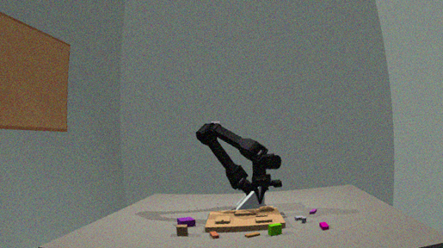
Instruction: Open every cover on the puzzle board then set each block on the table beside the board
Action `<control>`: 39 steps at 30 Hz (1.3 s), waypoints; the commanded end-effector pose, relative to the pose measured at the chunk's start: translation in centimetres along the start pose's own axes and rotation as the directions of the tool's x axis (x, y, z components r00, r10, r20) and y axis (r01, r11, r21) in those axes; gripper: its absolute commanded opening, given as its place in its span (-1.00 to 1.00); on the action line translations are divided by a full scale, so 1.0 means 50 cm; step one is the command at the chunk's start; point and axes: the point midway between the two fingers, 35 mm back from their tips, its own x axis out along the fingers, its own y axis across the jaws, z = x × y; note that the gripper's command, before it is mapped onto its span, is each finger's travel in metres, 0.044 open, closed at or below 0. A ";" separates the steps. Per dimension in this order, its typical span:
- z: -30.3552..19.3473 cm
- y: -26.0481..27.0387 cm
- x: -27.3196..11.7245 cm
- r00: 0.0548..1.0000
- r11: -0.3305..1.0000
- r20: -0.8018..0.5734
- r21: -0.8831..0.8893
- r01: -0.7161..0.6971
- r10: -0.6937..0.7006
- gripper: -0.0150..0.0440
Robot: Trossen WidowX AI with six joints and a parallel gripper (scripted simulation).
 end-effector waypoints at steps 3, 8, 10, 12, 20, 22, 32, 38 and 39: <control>-0.001 0.002 -0.017 1.000 1.000 -0.002 0.005 -0.002 0.002 -0.49; -0.001 0.004 -0.030 1.000 1.000 -0.002 0.005 -0.002 0.002 -0.49; -0.002 0.004 -0.035 1.000 1.000 -0.002 0.005 -0.002 0.002 -0.49; 0.000 0.003 -0.029 1.000 1.000 0.000 0.000 0.001 -0.001 -0.49; 0.078 -0.019 -0.046 1.000 1.000 0.001 0.003 -0.003 0.003 -0.49; 0.099 -0.027 -0.049 1.000 1.000 0.002 0.005 -0.004 0.004 -0.49; 0.184 -0.074 -0.058 1.000 1.000 0.001 0.010 0.003 -0.003 -0.49; 0.184 -0.074 -0.058 1.000 1.000 0.001 0.010 0.003 -0.003 -0.49; 0.184 -0.074 -0.058 1.000 1.000 0.001 0.010 0.003 -0.003 -0.49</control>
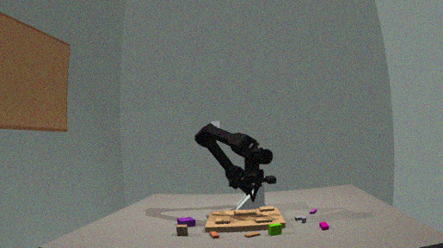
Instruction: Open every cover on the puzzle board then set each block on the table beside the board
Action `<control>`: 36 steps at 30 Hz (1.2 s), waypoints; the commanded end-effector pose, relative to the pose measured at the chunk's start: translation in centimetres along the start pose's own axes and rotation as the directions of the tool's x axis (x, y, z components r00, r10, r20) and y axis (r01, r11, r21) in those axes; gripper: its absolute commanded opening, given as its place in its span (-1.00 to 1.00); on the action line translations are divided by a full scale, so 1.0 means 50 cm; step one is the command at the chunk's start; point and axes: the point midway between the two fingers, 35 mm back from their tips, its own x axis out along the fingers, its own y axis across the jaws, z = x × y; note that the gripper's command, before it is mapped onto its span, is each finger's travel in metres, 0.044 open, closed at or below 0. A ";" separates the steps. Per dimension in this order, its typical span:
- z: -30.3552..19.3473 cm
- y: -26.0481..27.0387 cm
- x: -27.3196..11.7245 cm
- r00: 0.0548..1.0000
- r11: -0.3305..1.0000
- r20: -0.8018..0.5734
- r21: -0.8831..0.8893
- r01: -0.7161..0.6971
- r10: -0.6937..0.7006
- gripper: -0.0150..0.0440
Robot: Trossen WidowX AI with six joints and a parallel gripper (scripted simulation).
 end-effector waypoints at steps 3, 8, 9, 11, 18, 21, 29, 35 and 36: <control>0.003 -0.002 0.002 1.000 1.000 -0.004 -0.007 0.005 -0.005 -0.49; 0.003 -0.002 0.002 1.000 1.000 -0.004 -0.007 0.005 -0.005 -0.49; 0.003 -0.002 0.002 1.000 1.000 -0.004 -0.007 0.005 -0.005 -0.49; 0.003 -0.002 0.002 1.000 1.000 -0.004 -0.007 0.005 -0.005 -0.49; 0.003 -0.002 0.003 1.000 1.000 -0.004 -0.007 0.005 -0.005 -0.49; 0.003 -0.002 0.006 1.000 1.000 -0.004 -0.007 0.005 -0.005 -0.49; 0.004 -0.002 0.021 1.000 1.000 -0.004 -0.007 0.005 -0.005 -0.49; 0.005 -0.002 0.033 1.000 1.000 -0.003 -0.007 0.005 -0.005 -0.49; 0.005 -0.002 0.035 1.000 1.000 -0.003 -0.007 0.004 -0.005 -0.49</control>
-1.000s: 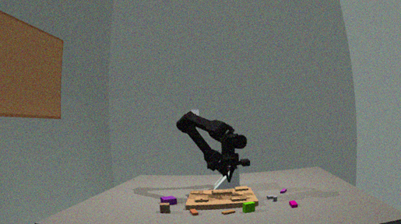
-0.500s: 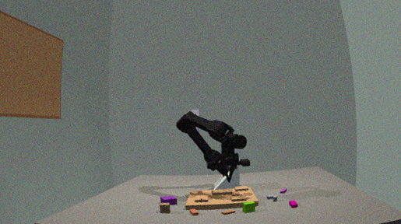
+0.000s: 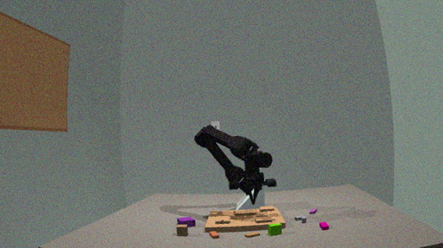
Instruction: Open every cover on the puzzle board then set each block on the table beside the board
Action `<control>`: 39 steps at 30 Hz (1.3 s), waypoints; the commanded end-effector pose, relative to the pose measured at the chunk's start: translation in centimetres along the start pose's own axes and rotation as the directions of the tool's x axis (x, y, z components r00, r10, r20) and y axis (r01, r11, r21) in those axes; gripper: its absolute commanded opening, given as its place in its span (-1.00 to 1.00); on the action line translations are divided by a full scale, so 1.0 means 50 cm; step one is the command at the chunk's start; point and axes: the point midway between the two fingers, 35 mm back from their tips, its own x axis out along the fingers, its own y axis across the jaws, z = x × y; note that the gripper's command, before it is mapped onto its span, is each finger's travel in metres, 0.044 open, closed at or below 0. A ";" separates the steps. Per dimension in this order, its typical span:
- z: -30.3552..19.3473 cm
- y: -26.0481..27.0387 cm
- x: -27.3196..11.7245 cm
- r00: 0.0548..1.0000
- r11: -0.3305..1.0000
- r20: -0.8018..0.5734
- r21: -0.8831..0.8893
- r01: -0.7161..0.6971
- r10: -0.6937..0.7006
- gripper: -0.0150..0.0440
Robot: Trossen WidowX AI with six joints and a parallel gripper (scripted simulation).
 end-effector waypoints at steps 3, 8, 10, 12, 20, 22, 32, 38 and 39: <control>-0.001 -0.002 0.016 1.000 1.000 -0.004 -0.005 0.004 -0.004 -0.49; -0.001 -0.002 0.026 1.000 1.000 -0.004 -0.005 0.004 -0.004 -0.49; -0.001 -0.002 0.030 1.000 1.000 -0.004 -0.005 0.004 -0.004 -0.49; -0.001 -0.002 0.034 1.000 1.000 -0.004 -0.005 0.004 -0.004 -0.49; -0.001 -0.002 0.050 1.000 1.000 -0.004 -0.004 0.005 -0.005 -0.49; -0.001 -0.003 0.054 1.000 1.000 -0.004 -0.004 0.005 -0.005 -0.49; -0.002 -0.004 0.074 1.000 1.000 -0.004 -0.004 0.006 -0.006 -0.49; -0.003 -0.005 0.085 1.000 1.000 -0.004 -0.004 0.007 -0.007 -0.49; -0.004 -0.005 0.087 1.000 1.000 -0.004 -0.004 0.007 -0.007 -0.49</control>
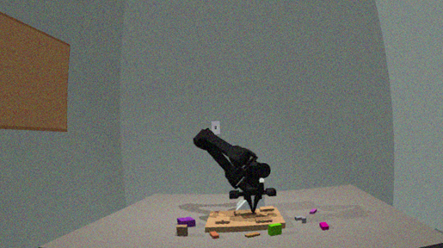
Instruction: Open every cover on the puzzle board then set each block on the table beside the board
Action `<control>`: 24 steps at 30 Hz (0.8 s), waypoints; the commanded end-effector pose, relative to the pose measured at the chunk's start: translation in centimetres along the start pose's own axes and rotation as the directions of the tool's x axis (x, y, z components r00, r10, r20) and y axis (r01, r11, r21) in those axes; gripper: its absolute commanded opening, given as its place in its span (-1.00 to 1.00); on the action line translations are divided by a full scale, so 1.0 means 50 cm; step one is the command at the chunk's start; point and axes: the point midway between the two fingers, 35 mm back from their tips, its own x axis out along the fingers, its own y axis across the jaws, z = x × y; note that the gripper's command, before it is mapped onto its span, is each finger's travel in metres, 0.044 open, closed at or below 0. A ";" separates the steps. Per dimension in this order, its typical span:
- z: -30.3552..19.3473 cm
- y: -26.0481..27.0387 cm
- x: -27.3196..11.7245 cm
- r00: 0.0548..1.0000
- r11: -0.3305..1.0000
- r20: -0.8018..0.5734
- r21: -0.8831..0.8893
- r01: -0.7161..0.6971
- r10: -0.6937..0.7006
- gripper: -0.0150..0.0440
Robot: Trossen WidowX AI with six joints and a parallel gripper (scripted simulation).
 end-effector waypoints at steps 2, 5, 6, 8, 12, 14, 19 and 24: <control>-0.003 -0.002 0.014 1.000 1.000 -0.004 -0.004 0.005 -0.005 -0.49; -0.004 -0.002 0.017 1.000 1.000 -0.005 -0.004 0.005 -0.005 -0.49; -0.005 -0.002 0.017 1.000 1.000 -0.005 -0.004 0.005 -0.005 -0.49; -0.008 -0.001 0.017 1.000 1.000 -0.005 -0.005 0.005 -0.005 -0.49; -0.016 0.002 0.018 1.000 1.000 -0.005 -0.005 0.005 -0.005 -0.49; -0.021 0.003 0.018 1.000 1.000 -0.005 -0.005 0.005 -0.005 -0.49; -0.034 0.007 0.018 1.000 1.000 -0.005 -0.005 0.005 -0.005 -0.49; -0.044 0.010 0.019 1.000 1.000 -0.005 -0.005 0.005 -0.005 -0.49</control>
